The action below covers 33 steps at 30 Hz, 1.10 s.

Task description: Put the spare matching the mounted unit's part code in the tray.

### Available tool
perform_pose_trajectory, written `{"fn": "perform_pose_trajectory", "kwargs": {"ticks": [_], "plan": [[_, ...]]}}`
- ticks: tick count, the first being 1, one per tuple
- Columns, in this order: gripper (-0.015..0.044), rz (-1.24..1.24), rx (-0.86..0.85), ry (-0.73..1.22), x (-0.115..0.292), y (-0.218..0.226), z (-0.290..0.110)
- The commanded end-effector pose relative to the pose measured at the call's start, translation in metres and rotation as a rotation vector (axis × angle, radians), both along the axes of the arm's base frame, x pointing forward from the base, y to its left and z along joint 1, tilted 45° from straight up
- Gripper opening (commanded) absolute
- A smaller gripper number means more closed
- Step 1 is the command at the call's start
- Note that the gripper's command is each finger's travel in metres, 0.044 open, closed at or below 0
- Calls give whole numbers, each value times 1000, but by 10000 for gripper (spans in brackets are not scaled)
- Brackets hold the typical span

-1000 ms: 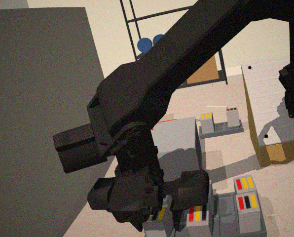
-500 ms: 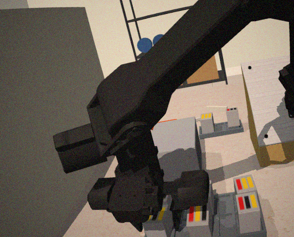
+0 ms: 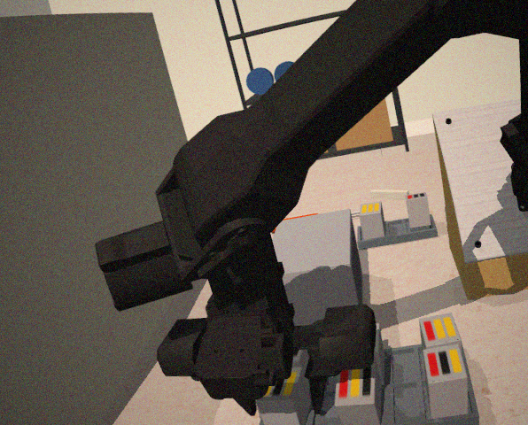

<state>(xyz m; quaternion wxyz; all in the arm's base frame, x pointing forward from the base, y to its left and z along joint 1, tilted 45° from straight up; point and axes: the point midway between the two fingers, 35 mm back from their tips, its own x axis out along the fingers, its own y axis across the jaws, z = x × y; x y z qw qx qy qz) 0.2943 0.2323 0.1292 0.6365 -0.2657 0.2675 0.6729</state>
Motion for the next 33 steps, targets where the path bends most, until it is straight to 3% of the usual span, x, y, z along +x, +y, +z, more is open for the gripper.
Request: {"fn": "perform_pose_trajectory", "kwargs": {"ticks": [1,7,12,19,24,33], "plan": [[300,-3,-5,4,0,-1,-2],[300,-3,-5,4,0,-1,-2],[169,0,0,0,0,0,0],[122,0,0,0,0,0,0],[0,0,0,0,0,0,0],[0,0,-1,0,1,-3,3]]}}
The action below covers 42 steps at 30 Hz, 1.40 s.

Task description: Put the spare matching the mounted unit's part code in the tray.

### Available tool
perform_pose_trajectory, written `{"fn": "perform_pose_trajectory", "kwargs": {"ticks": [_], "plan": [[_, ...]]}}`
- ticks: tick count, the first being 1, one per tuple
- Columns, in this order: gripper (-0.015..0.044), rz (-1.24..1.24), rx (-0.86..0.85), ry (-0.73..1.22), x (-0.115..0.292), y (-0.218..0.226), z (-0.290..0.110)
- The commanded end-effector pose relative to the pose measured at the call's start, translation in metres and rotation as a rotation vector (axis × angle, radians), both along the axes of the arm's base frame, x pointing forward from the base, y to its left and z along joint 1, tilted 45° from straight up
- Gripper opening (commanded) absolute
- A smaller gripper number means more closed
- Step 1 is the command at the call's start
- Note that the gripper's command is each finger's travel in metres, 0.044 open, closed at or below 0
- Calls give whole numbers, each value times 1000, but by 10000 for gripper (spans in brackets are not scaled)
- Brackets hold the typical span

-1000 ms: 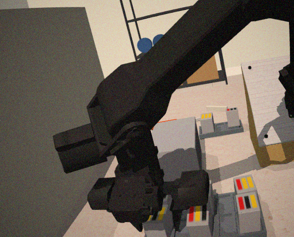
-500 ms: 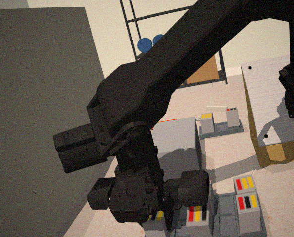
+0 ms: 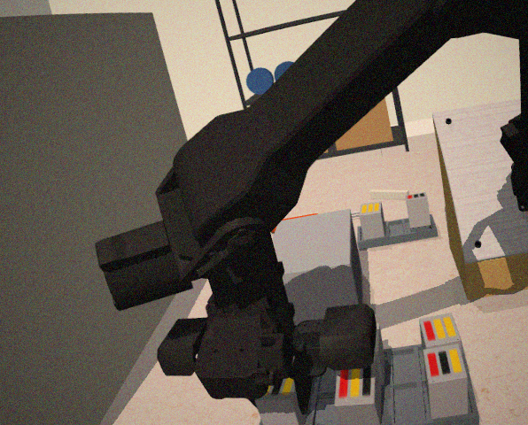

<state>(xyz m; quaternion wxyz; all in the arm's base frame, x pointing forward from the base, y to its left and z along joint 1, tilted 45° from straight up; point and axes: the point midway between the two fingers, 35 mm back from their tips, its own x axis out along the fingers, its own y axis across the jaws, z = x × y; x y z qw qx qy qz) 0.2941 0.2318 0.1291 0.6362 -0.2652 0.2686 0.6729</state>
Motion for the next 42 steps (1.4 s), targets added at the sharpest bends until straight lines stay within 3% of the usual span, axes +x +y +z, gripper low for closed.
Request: {"fn": "perform_pose_trajectory", "kwargs": {"ticks": [1,11,22,34,42], "plan": [[0,0,-2,-2,2,-6,6],[0,-2,-8,1,4,-54,51],[0,-5,-15,10,4,-60,53],[0,-3,-13,4,4,-111,96],[0,-9,-25,-3,20,-129,86]]}}
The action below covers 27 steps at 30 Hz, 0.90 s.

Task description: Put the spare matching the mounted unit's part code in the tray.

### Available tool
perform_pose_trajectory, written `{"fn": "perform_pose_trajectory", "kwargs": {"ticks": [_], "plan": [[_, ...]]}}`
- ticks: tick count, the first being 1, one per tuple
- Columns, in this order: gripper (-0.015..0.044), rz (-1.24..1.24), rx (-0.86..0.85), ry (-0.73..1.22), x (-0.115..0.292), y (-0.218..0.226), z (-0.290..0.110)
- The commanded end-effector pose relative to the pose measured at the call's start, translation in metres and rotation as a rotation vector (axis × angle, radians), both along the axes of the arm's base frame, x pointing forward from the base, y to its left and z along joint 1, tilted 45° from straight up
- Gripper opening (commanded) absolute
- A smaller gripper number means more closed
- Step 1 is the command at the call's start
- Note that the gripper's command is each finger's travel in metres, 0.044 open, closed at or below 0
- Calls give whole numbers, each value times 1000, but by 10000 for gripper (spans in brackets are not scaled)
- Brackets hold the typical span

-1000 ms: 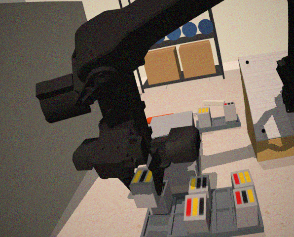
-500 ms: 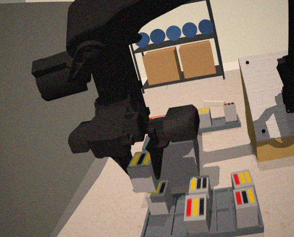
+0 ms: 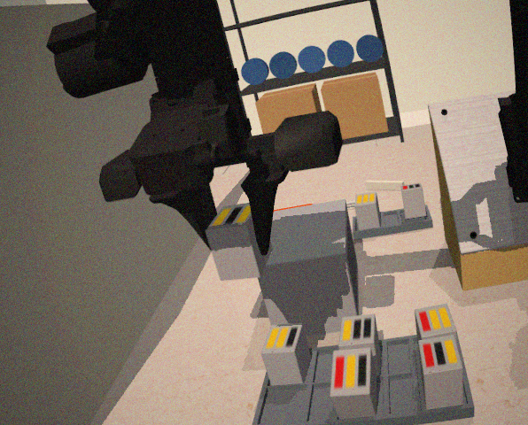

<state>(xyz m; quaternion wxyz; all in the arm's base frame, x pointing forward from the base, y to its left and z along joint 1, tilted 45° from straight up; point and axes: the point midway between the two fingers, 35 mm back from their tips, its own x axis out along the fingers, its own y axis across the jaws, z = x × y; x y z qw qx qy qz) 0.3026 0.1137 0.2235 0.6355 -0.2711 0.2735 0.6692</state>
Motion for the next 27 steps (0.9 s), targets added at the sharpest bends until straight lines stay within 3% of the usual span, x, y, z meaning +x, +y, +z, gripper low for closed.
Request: {"fn": "perform_pose_trajectory", "kwargs": {"ticks": [1,27], "plan": [[0,-8,-13,-1,15,-15,-12],[0,-18,-62,-2,81,-147,-130]]}}
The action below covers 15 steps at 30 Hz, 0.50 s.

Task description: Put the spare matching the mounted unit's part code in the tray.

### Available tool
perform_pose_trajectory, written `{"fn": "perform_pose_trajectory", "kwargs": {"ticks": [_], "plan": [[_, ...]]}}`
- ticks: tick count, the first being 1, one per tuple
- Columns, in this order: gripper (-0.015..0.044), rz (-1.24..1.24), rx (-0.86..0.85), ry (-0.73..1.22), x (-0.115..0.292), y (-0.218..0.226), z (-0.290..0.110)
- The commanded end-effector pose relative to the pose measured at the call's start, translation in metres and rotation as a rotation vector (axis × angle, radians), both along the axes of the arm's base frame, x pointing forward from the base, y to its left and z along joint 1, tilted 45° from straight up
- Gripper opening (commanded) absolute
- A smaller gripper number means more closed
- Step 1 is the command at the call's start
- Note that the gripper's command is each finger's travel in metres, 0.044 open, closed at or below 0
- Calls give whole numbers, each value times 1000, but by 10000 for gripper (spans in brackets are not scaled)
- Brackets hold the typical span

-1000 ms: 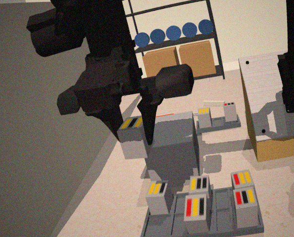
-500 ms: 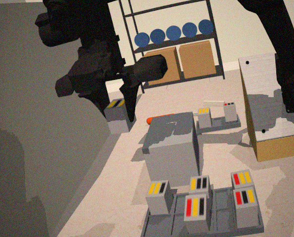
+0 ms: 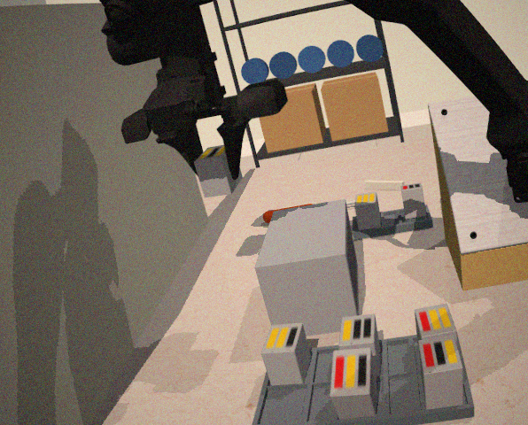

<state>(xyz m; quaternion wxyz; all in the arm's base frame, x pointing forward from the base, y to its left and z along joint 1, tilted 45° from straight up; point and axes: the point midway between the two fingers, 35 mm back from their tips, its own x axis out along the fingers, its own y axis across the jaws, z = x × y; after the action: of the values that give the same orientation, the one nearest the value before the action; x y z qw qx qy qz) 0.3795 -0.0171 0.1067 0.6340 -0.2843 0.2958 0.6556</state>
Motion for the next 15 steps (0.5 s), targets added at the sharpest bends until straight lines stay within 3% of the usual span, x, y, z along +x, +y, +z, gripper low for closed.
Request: {"fn": "perform_pose_trajectory", "kwargs": {"ticks": [1,15], "plan": [[0,3,-7,-5,5,-22,-19],[0,11,6,0,-1,-96,-94]]}}
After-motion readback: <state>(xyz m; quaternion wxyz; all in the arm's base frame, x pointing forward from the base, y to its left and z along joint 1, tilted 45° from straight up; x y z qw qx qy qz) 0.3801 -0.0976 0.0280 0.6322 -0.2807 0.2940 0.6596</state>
